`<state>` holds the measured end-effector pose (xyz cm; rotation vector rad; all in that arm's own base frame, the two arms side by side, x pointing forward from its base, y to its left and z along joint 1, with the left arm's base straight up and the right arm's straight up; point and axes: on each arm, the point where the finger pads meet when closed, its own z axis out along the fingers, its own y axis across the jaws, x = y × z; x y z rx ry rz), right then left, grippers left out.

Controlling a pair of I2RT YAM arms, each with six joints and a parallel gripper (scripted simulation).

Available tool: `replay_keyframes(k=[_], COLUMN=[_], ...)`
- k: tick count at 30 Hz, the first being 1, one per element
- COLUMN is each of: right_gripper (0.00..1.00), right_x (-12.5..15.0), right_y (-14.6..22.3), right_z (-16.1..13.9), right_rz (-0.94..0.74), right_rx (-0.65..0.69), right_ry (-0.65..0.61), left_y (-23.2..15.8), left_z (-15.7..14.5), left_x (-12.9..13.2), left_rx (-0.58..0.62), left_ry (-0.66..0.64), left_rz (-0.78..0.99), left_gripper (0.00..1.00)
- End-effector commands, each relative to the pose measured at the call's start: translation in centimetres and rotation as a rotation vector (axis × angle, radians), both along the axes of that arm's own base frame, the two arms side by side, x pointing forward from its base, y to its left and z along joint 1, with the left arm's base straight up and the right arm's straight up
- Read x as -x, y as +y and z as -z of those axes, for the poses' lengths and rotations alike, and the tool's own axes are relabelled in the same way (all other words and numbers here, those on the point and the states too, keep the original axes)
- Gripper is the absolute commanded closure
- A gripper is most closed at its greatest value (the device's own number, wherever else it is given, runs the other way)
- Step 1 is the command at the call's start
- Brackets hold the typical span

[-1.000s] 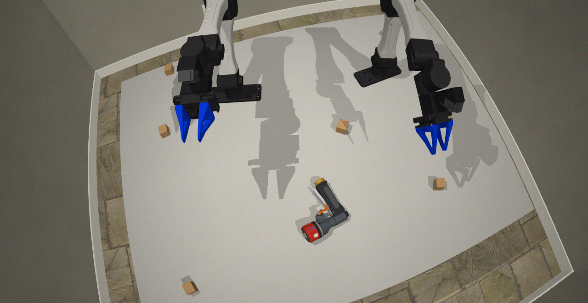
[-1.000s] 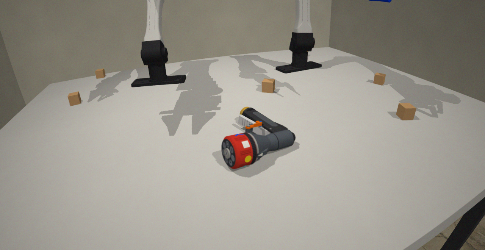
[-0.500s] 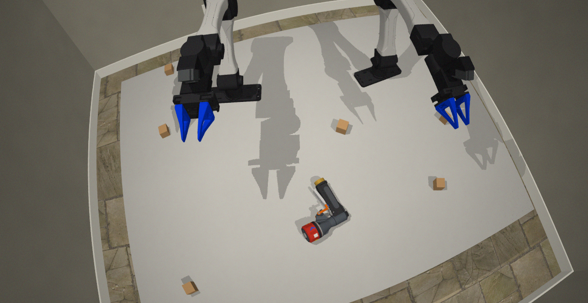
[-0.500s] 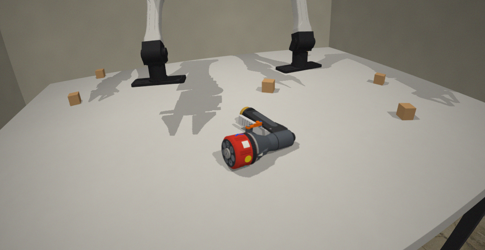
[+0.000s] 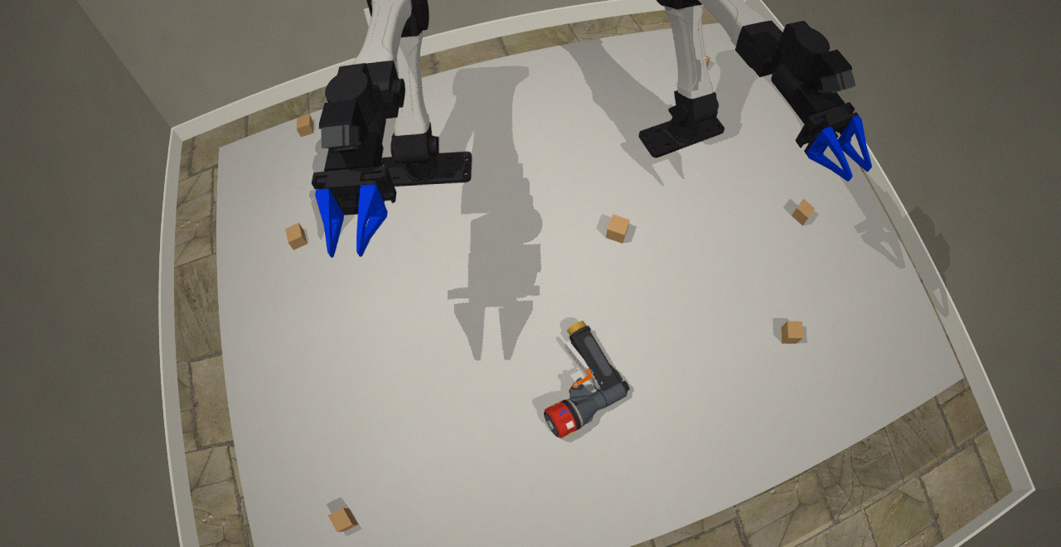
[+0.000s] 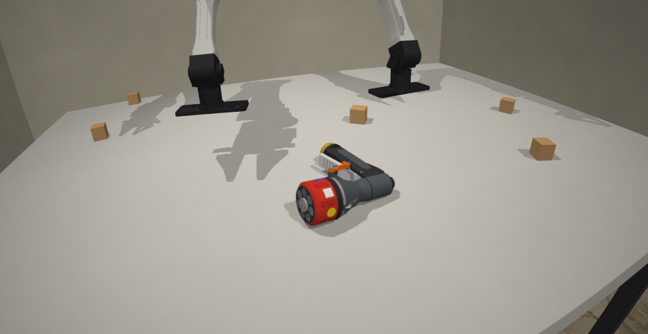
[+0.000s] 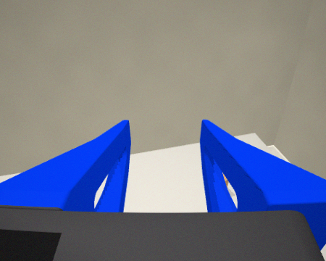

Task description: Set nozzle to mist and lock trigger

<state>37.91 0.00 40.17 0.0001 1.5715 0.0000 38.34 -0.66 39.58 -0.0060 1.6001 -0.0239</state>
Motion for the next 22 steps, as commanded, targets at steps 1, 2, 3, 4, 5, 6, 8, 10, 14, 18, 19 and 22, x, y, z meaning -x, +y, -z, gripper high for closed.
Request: replay_keyframes(k=[1, 2, 3, 4, 5, 6, 8, 10, 14, 18, 19, 22], right_gripper=[0.63, 0.63, 0.63, 0.63, 0.63, 0.63, 0.63, 0.63, 0.63, 0.63, 0.63, 0.63], right_x=[-0.2, 0.1, 0.1, 0.1, 0.1, 0.1, 0.1, 0.1, 0.1, 0.1, 0.1, 0.1], right_y=[0.2, 0.0, 0.1, 0.1, 0.1, 0.1, 0.0, 0.0, 0.0, 0.0, 0.0, 0.0], right_z=[-1.4, -2.2, -2.2, -2.2, -2.2, -2.2, -1.1, -1.1, -1.1, -1.1, -1.1, -1.1], right_rz=[-0.004, 0.0, -0.001, -0.002, -0.002, -0.002, -0.001, -0.001, -0.001, -0.001, -0.001, -0.001], right_rx=[0.005, 0.004, 0.004, 0.004, 0.004, 0.004, 0.002, 0.002, 0.002, 0.002, 0.002, 0.002], right_ry=[-0.03, -0.054, -0.053, -0.054, -0.054, -0.054, -0.028, -0.028, -0.028, -0.028, -0.028, -0.028], left_y=[0.7, 0.8, 0.7, 0.7, 0.9, 0.9, 0.9, 0.9, 0.9, 0.9, 0.9, 0.9], left_z=[-1.6, -1.4, -1.1, -1.4, -4.1, -4.1, -2.6, -2.6, -2.6, -2.6, -2.6, -2.6], left_x=[0.9, 0.7, 0.4, 0.4, 1.6, 1.6, 0.7, 0.7, 0.7, 0.7, 0.7, 0.7], left_rx=[-0.049, -0.045, -0.034, -0.021, -0.012, -0.012, -0.012, -0.012, -0.012, -0.012, -0.012, -0.012], left_ry=[-0.09, -0.081, -0.068, -0.071, -0.135, -0.135, -0.096, -0.096, -0.096, -0.096, -0.096, -0.096], left_rz=[0.006, 0.002, 0.004, 0.002, -0.008, -0.008, -0.005, -0.005, -0.005, -0.005, -0.005, -0.005], left_gripper=[0.5, 0.5, 0.5, 0.5, 0.5, 0.5, 0.5, 0.5, 0.5, 0.5, 0.5, 0.5])
